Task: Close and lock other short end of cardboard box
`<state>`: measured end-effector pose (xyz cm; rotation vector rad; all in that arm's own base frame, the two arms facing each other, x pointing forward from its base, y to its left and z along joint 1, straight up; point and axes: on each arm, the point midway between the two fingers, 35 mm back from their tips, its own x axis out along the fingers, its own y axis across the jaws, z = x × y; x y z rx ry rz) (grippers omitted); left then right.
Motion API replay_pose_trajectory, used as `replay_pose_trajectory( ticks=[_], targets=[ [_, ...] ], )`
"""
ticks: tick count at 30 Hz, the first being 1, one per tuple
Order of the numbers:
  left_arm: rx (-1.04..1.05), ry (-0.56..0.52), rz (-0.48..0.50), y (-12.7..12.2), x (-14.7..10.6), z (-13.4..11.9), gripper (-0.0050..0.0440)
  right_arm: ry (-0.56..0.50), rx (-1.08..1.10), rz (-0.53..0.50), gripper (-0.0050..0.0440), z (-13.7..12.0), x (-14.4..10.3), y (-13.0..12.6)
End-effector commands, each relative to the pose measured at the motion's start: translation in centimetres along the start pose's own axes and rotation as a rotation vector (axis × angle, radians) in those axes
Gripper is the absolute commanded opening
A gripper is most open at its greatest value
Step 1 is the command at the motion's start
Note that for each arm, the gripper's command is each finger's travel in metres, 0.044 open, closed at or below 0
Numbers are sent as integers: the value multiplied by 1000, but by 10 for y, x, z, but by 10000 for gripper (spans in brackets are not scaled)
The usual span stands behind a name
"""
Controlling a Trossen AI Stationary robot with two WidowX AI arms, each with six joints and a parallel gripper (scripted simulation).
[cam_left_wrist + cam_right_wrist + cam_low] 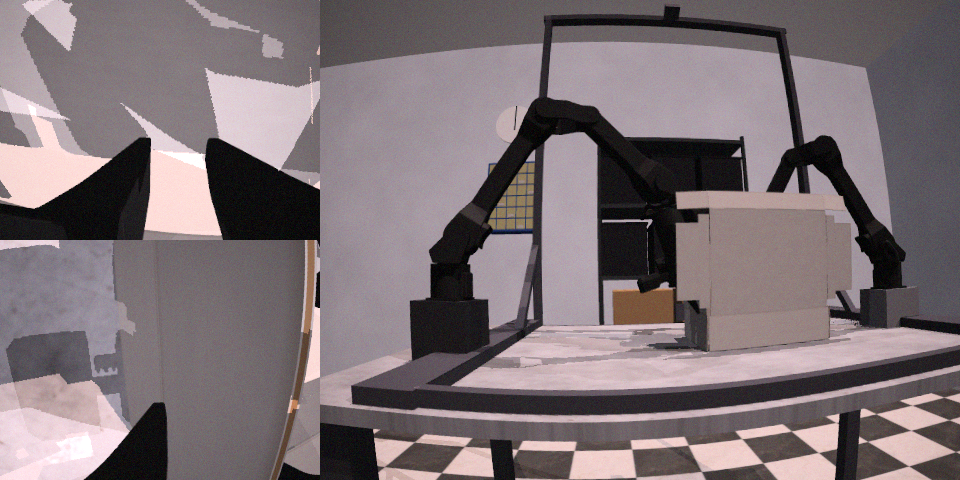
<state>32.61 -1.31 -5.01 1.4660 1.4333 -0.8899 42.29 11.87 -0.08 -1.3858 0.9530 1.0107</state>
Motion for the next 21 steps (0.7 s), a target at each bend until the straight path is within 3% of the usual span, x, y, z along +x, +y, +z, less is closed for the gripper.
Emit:
replay_pose_trajectory(
  ticks=[1, 21],
  targets=[
    [-17, 3, -14, -2, 15, 5, 102, -11, 15, -84, 45, 1, -8, -28],
    [-20, 7, -14, -2, 16, 4, 102, -16, 10, -82, 45, 4, -19, -25]
  ],
)
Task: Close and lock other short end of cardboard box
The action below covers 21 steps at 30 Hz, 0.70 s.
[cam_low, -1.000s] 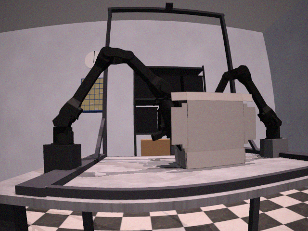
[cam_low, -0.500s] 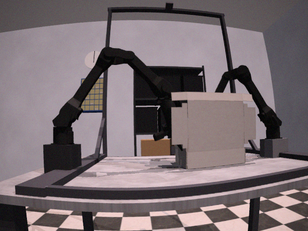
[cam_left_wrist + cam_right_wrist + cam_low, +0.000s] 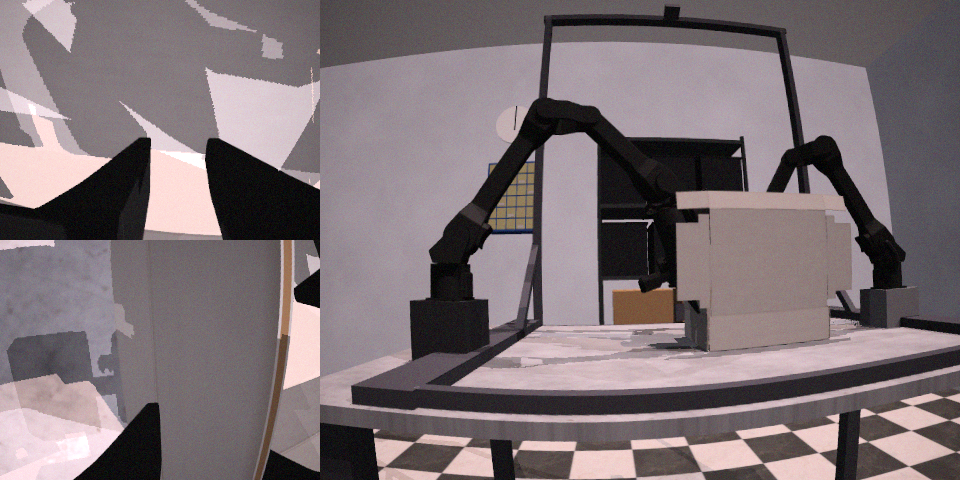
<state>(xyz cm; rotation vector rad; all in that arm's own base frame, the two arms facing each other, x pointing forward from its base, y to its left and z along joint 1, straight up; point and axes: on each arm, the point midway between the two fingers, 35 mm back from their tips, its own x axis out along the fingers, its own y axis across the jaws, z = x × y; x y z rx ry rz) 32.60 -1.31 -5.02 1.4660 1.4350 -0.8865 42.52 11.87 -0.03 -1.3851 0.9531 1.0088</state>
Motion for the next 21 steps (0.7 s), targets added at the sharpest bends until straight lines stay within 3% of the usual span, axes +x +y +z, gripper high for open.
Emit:
replay_pose_trajectory(
  ticks=[1, 6, 10, 18, 20, 21],
  targets=[
    [-18, 5, -14, -2, 15, 4, 102, -17, 8, -85, 45, 4, -25, -22],
    [-18, 5, -14, -2, 15, 4, 102, -17, 8, -121, 45, 4, -83, -14],
    [-21, 8, -10, -2, 16, 4, 102, -15, 7, -124, 45, 3, -95, -9],
    [-21, 8, -10, -2, 16, 4, 102, -15, 7, -125, 45, 3, -85, -10],
    [-21, 9, -11, -4, 10, 2, 102, -15, 7, -125, 0, 3, -85, -10],
    [-22, 9, -11, -6, 4, 0, 102, -15, 7, -125, 0, 3, -85, -10]
  ],
)
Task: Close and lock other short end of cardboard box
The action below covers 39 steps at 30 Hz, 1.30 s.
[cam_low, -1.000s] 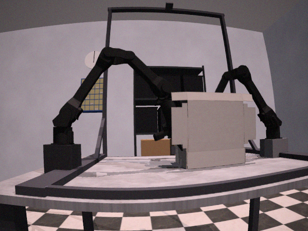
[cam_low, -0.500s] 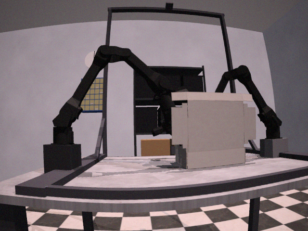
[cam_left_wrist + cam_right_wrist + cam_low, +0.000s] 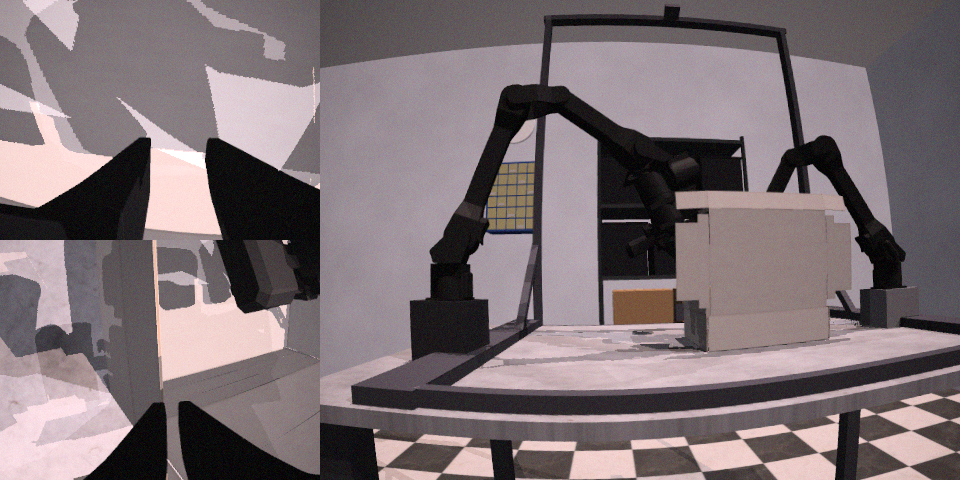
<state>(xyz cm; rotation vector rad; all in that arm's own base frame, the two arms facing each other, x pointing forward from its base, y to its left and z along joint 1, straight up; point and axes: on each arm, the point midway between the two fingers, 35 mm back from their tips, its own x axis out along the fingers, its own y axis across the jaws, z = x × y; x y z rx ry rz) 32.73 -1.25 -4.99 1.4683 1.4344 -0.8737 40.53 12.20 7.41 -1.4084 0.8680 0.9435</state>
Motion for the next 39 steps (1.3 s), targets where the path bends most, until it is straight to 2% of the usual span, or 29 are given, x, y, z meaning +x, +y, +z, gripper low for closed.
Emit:
replay_pose_trajectory(
  ticks=[1, 2, 4, 8, 10, 18, 19, 21, 22, 29, 36, 38, 39],
  targets=[
    [-16, 5, -18, -11, -4, -2, 102, -1, 6, -28, 0, 0, -7, -6],
    [-17, 5, -19, -15, -14, -5, 102, -1, 6, -28, 0, 0, -7, -6],
    [-17, 5, -19, -15, -14, -5, 102, -1, 6, -28, 0, 0, -7, -6],
    [-27, 10, -21, -41, -55, -20, 102, -1, 6, -28, 0, 0, -7, -6],
    [-27, 11, -22, -49, -64, -24, 102, -1, 6, -28, 0, 0, -7, -6],
    [-27, 11, -22, -49, -65, -24, 102, -1, 6, -28, 0, 0, -7, -6],
    [-14, 7, -20, -45, -61, -22, 78, -7, 3, -25, 0, 1, -8, -6],
    [-14, 7, -20, -45, -61, -22, 78, -7, 3, -25, 0, 1, -8, -6],
    [11, 4, -12, -44, -62, -21, 62, -6, 3, -22, 0, 1, -8, -6],
    [451, -71, 112, -46, -81, 9, 62, -5, 3, 35, 0, -1, -5, 2],
    [813, -99, 222, -50, -96, 31, 62, -3, 4, 77, 0, -2, -3, 7],
    [813, -99, 222, -50, -96, 31, 62, -3, 4, 77, 0, -2, -3, 7],
    [915, -94, 241, -51, -98, 35, 62, -3, 4, 82, 0, -2, -3, 8]
  ],
)
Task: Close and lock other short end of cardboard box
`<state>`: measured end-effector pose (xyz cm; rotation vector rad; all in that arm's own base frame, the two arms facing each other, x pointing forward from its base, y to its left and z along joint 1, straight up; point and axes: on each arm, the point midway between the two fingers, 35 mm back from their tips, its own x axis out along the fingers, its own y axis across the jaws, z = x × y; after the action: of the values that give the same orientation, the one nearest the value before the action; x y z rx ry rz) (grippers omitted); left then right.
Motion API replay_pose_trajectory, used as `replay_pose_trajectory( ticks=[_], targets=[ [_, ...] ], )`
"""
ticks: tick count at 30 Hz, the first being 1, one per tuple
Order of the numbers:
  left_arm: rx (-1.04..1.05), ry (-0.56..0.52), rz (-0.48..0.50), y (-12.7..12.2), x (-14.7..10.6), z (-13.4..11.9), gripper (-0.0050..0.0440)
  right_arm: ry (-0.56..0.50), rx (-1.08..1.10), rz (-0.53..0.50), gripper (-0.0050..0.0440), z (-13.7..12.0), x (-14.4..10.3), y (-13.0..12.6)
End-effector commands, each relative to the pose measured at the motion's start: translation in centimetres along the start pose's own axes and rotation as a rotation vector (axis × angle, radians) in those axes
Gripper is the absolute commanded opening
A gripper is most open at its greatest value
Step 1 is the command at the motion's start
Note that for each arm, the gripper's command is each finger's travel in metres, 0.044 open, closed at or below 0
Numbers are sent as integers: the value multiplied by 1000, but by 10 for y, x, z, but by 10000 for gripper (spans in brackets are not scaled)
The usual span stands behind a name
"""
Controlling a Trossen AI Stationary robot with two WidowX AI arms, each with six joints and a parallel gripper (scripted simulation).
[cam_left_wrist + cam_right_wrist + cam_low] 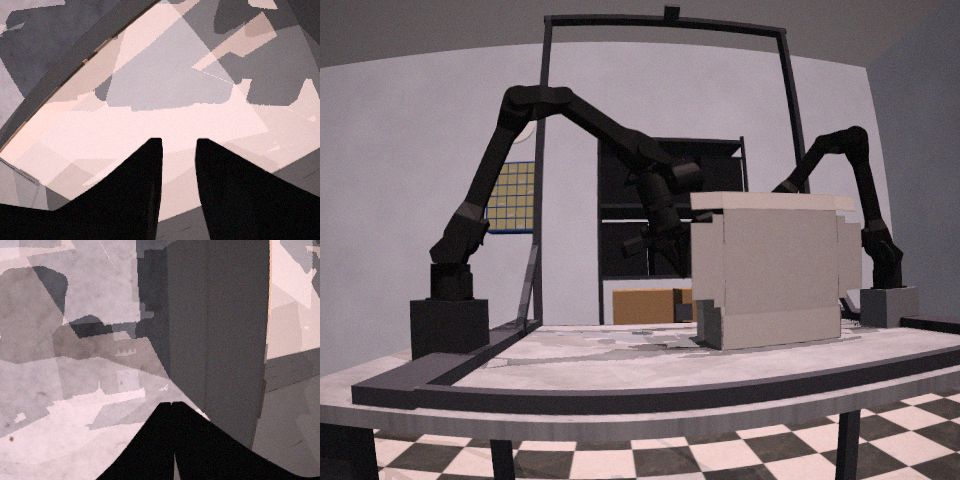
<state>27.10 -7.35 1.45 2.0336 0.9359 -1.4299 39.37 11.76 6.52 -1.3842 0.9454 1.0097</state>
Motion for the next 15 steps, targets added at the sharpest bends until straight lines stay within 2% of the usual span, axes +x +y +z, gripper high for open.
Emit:
replay_pose_trajectory(
  ticks=[1, 10, 15],
  targets=[
    [233, -7, 104, 11, -14, 10, 62, -11, 5, 2, 0, 1, -6, -4],
    [697, 27, 227, 24, -29, 34, 62, -10, 7, 50, 0, 0, -4, 2],
    [734, 31, 238, 25, -30, 36, 62, -10, 7, 54, 0, 0, -4, 2]
  ],
)
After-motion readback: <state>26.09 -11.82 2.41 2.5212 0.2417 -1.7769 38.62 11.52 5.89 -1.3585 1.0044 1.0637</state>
